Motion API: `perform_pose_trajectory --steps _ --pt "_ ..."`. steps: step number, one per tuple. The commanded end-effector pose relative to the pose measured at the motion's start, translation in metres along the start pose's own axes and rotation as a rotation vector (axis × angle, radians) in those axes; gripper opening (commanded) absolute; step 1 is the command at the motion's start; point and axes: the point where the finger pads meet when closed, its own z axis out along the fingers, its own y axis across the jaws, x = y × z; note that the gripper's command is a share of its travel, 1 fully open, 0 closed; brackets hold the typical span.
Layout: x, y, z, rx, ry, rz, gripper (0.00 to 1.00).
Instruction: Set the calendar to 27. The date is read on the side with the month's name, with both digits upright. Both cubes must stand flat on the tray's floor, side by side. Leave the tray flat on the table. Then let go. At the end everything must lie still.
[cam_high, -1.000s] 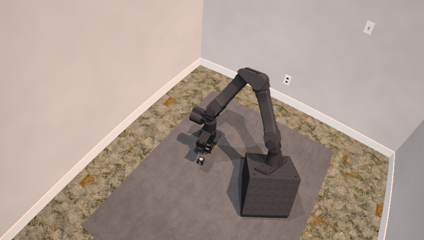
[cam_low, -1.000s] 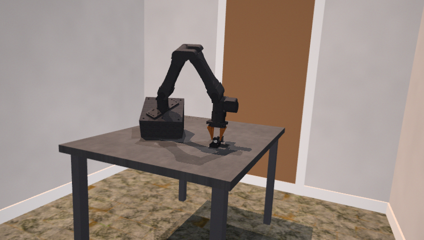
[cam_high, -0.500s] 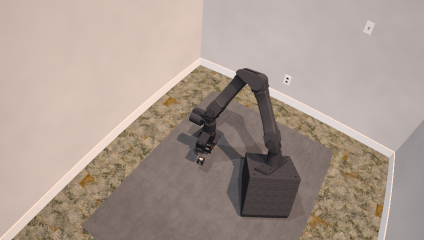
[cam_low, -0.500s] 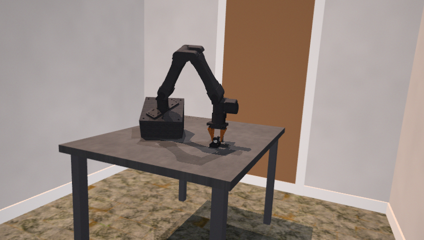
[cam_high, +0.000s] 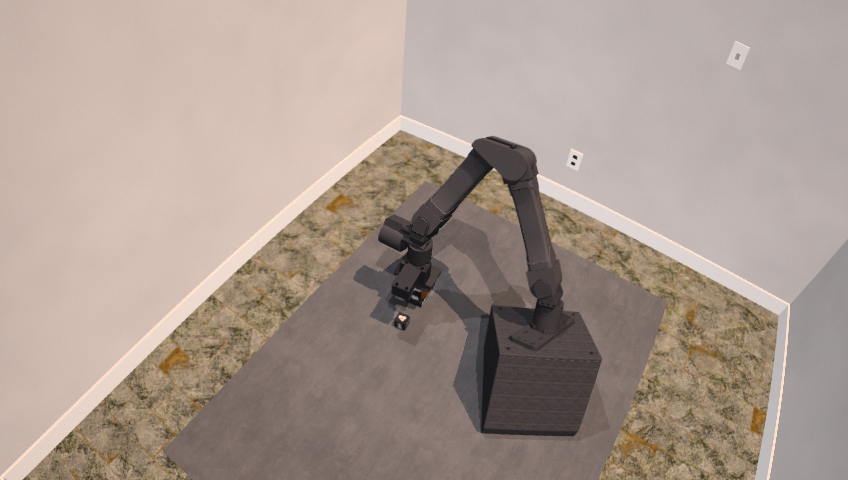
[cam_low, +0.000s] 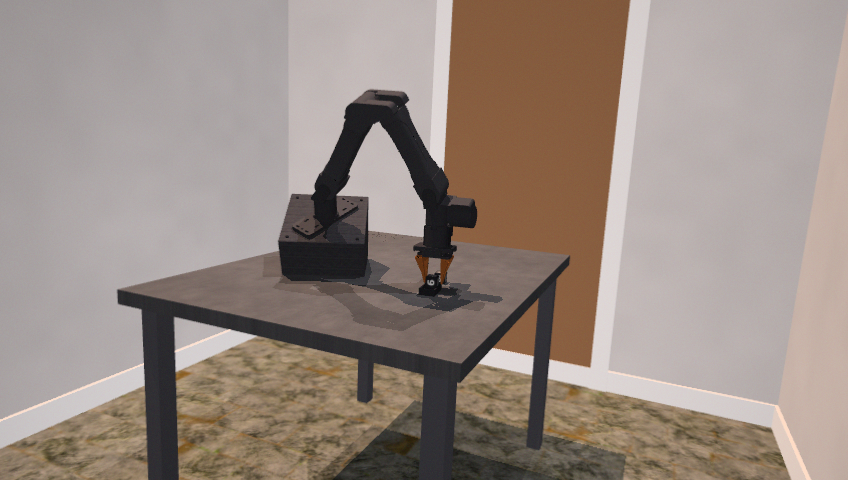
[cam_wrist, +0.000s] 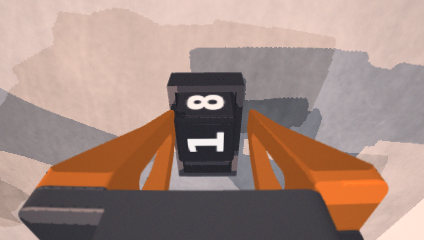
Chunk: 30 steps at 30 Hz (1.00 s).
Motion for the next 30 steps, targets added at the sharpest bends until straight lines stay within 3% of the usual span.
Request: perform_pose_trajectory --steps 1,16,17,30 --pt "-0.0009 -0.0021 -0.0020 0.008 -0.004 -0.002 0.45" --pt "-0.0009 -0.0021 -0.0020 0.008 -0.004 -0.002 0.45" --pt "-0.0009 -0.0021 -0.0020 0.008 -0.004 -0.002 0.26" --pt "-0.0009 -0.0021 -0.0020 0.008 -0.004 -0.002 0.26"
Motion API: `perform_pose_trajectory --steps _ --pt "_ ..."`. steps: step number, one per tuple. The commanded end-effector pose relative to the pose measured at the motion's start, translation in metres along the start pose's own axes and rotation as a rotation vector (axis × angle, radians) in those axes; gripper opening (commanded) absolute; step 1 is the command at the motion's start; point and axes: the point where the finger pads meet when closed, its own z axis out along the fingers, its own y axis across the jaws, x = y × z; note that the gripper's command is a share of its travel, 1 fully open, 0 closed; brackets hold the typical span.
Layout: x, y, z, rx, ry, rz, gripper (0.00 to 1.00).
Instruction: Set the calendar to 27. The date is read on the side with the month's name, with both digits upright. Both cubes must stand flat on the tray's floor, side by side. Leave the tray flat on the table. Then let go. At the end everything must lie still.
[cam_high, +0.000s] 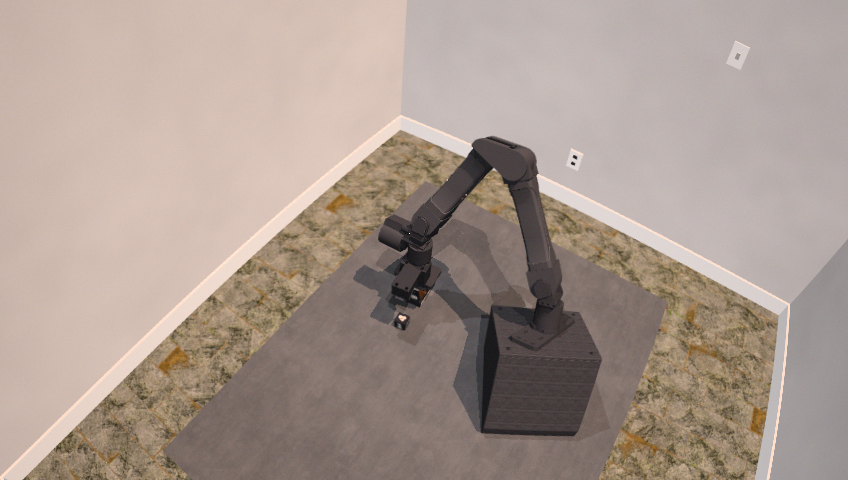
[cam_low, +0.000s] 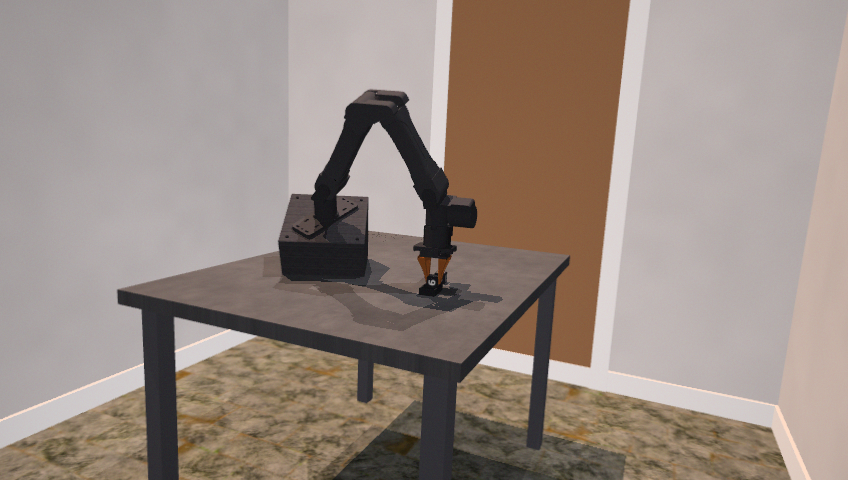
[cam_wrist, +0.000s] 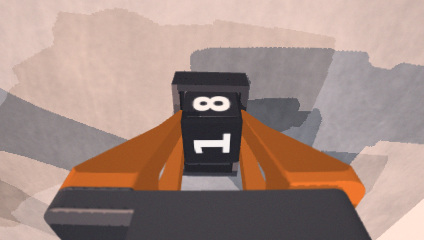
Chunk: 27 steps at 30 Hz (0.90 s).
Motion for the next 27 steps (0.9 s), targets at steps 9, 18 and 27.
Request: perform_pose_trajectory --steps 9,18,27 --pt "-0.0009 -0.0022 -0.0021 0.008 -0.004 -0.002 0.26" --pt "-0.0009 -0.0022 -0.0021 0.008 -0.004 -0.002 0.26" --pt "-0.0008 -0.0022 -0.0085 0.008 -0.004 -0.002 0.26"
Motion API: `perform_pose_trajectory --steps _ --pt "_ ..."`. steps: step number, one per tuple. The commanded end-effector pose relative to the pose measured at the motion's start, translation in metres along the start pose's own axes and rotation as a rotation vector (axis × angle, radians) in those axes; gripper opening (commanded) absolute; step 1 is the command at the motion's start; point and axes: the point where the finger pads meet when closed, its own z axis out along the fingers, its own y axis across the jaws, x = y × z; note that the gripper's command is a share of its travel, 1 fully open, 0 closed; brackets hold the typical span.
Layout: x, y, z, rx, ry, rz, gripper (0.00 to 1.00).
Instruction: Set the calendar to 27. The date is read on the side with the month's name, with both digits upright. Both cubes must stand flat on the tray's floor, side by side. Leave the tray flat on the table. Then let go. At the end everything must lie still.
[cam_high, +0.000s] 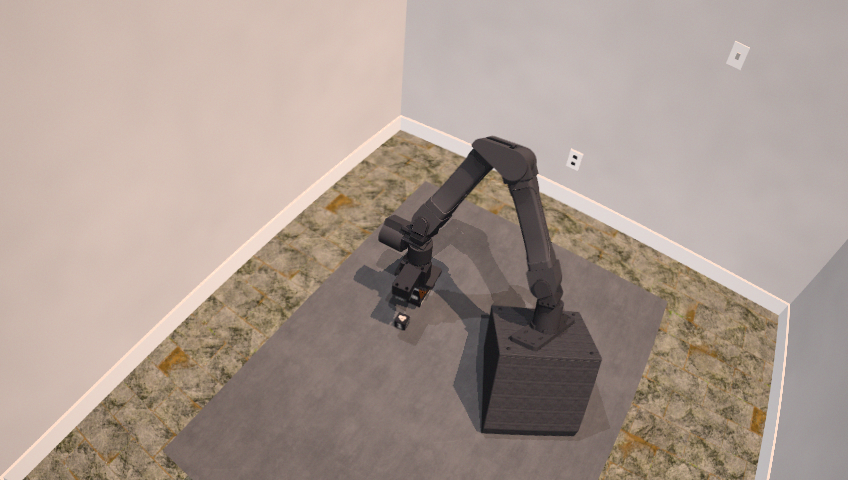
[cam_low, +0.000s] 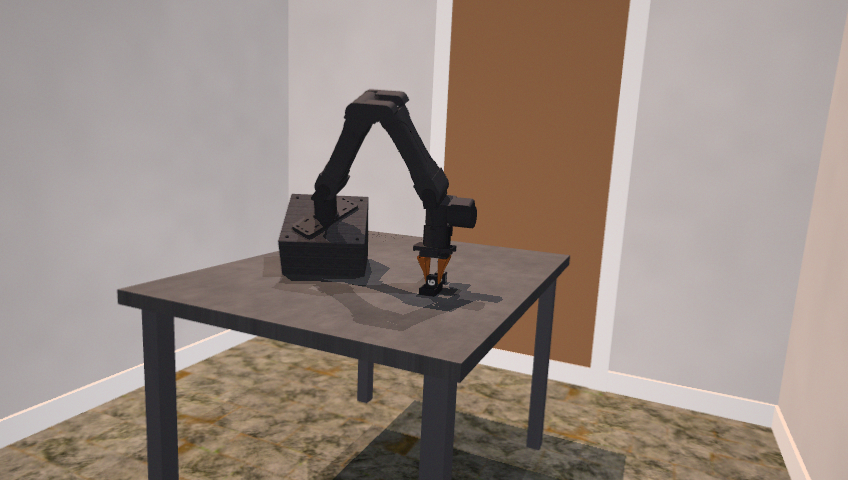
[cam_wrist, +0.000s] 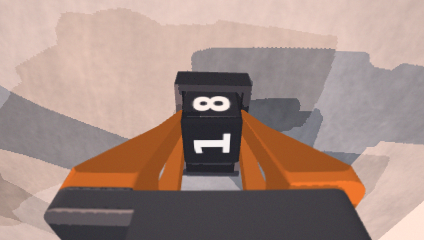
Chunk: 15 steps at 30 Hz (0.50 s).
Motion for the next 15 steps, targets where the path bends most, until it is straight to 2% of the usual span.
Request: perform_pose_trajectory --steps 1,11,14,15 --pt "-0.001 -0.003 -0.012 0.013 -0.004 0.000 0.26" --pt "0.000 -0.003 -0.082 0.013 -0.005 0.000 0.26" --pt "0.000 -0.003 -0.096 0.013 -0.005 0.000 0.26" --pt "0.000 -0.003 -0.096 0.013 -0.005 0.000 0.26"
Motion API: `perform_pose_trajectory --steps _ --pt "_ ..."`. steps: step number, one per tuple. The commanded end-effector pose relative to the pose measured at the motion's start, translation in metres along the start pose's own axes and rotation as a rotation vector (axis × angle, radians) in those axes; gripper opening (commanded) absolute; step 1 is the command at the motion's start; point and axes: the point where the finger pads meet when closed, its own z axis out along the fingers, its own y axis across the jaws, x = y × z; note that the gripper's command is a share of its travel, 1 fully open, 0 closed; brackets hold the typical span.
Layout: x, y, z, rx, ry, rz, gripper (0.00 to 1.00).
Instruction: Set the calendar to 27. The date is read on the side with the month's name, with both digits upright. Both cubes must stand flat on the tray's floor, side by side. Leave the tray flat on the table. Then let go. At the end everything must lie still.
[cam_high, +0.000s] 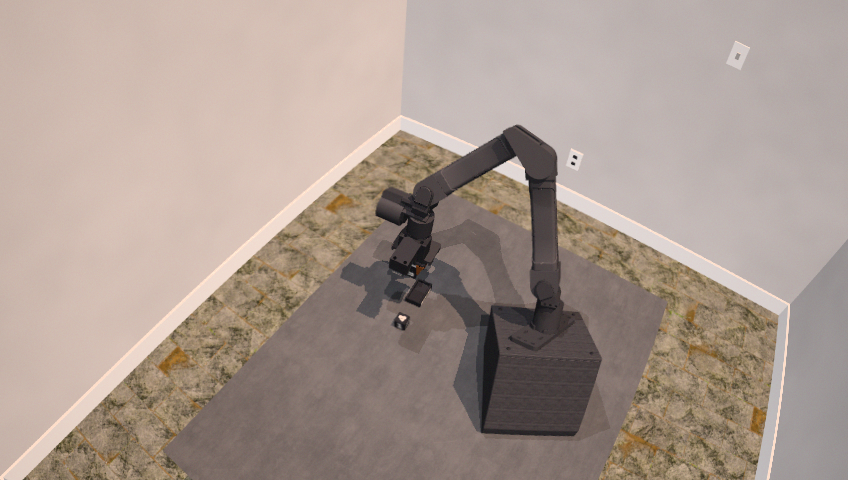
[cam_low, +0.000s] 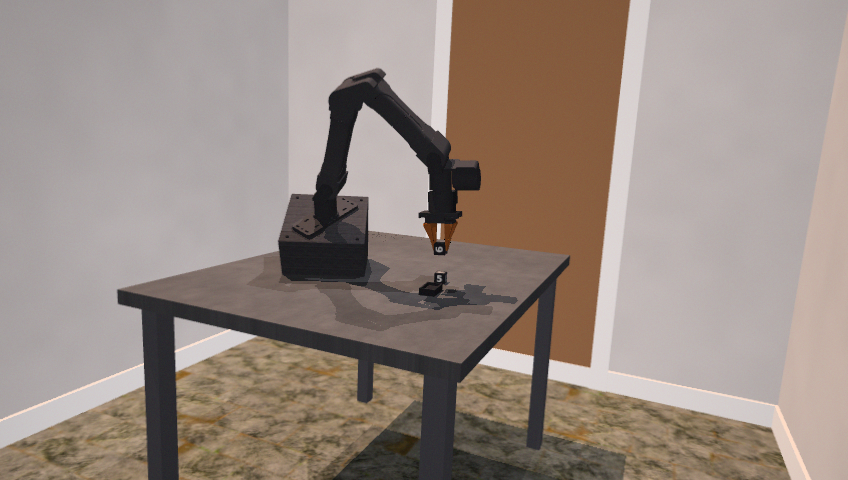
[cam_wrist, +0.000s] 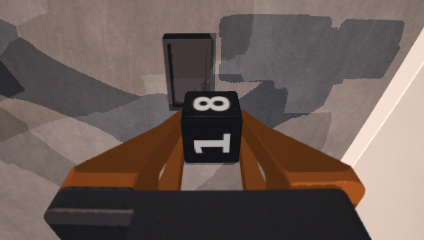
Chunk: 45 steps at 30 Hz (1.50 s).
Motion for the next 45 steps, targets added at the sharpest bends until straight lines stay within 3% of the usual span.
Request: perform_pose_trajectory --steps 1,21,33,35,37,45 --pt "0.000 0.012 -0.008 -0.049 -0.002 -0.006 0.26" --pt "0.001 0.012 -0.014 -0.049 -0.001 0.043 0.26" --pt "0.019 0.010 -0.011 -0.052 0.007 0.500 0.26" --pt "0.019 0.010 -0.011 -0.052 0.007 0.500 0.26" --pt "0.024 0.009 -0.011 -0.052 0.010 0.627 0.26" --pt "0.036 0.009 -0.010 -0.052 0.017 0.918 0.26"
